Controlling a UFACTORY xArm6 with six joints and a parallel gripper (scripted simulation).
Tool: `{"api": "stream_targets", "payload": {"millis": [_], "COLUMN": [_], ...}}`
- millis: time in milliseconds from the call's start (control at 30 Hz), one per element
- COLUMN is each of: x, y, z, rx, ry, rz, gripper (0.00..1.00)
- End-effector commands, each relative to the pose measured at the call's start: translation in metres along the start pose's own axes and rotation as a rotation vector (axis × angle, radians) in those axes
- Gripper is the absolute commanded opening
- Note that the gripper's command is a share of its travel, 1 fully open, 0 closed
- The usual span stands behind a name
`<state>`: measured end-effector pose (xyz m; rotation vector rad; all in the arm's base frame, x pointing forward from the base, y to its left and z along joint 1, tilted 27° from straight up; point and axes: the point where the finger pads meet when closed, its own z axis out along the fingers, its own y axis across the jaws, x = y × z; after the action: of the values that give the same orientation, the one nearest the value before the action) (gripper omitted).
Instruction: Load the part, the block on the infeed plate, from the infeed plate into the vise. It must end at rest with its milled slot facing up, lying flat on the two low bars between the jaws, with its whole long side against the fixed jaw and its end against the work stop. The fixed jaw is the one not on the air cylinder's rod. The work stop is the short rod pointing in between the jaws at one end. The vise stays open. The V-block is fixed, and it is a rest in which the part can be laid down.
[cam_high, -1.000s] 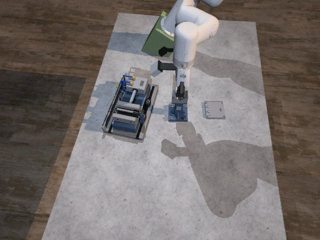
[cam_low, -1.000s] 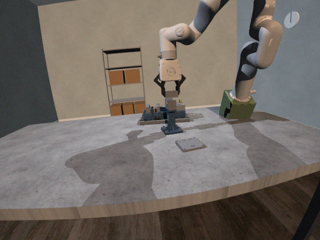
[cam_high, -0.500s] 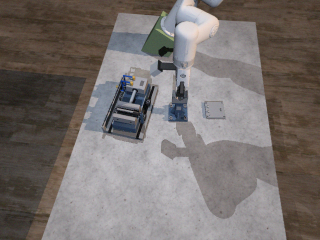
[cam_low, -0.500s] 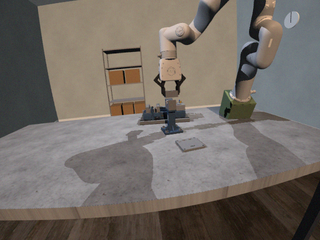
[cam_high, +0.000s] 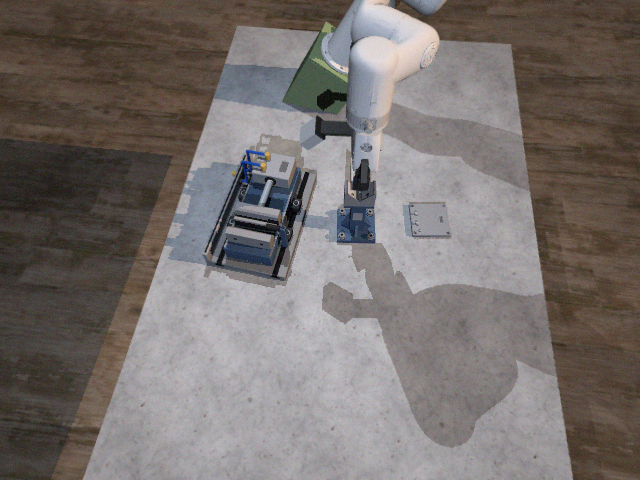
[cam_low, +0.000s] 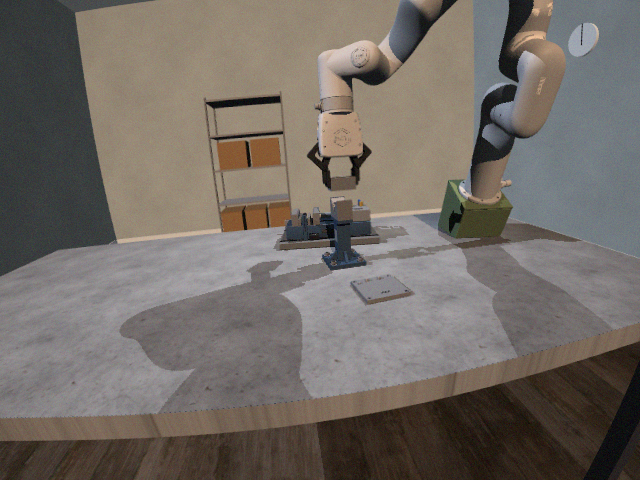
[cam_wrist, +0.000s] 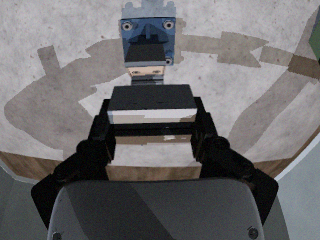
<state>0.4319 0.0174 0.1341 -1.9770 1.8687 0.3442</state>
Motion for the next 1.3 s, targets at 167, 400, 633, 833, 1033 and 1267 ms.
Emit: {"api": "stream_targets", "payload": {"millis": [167, 400, 633, 833, 1033, 1267], "x": [0.000, 0.000, 0.000, 0.000, 0.000, 0.000], "y": [-0.001, -0.001, -0.001, -0.001, -0.001, -0.001], "z": [-0.015, -0.023, -0.032, -0.037, -0.039, -0.040], "rx": [0.004, 0.004, 0.004, 0.004, 0.004, 0.004], "ry": [0.001, 0.001, 0.001, 0.001, 0.001, 0.001], "rz": [-0.001, -0.001, -0.001, -0.001, -0.001, -0.001], "gripper": [0.00, 0.00, 0.00, 0.00, 0.00, 0.00]}}
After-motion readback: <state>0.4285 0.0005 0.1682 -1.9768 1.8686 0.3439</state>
